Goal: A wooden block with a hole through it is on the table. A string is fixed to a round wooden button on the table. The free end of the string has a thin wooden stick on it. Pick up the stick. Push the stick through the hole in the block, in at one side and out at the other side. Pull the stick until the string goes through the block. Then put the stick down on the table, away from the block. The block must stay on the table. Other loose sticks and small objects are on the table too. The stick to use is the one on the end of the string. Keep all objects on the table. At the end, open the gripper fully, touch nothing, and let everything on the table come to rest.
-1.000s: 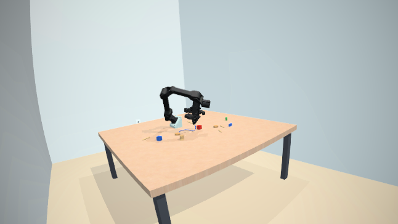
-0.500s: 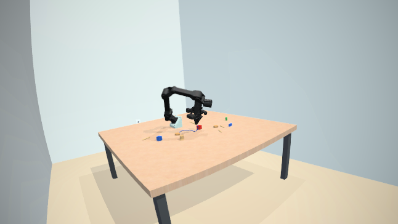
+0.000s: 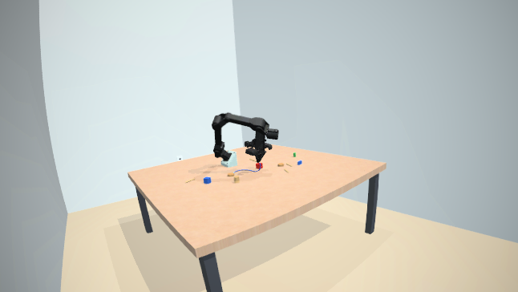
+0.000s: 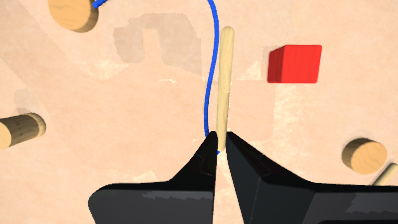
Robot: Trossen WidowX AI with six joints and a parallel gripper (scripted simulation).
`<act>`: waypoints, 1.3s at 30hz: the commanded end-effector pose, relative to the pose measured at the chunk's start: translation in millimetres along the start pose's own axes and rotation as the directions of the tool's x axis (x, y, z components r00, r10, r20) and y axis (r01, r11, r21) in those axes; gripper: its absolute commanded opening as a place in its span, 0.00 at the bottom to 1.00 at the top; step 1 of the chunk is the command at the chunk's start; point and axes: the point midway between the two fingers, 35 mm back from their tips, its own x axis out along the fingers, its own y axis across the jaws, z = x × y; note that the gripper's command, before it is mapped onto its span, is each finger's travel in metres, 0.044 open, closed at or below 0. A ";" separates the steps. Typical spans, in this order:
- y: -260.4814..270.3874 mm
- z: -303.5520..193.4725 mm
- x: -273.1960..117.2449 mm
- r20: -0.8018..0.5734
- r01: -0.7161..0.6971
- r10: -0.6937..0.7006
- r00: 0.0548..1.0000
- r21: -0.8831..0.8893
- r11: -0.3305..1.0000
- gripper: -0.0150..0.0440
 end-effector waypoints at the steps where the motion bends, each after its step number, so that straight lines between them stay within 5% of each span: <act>1: -1.1 -7.4 -1.7 -0.015 -0.003 0.003 1.000 0.000 1.000 0.25; 39: -11.1 -53.0 -11.3 -0.092 -0.001 0.001 0.996 0.000 1.000 0.25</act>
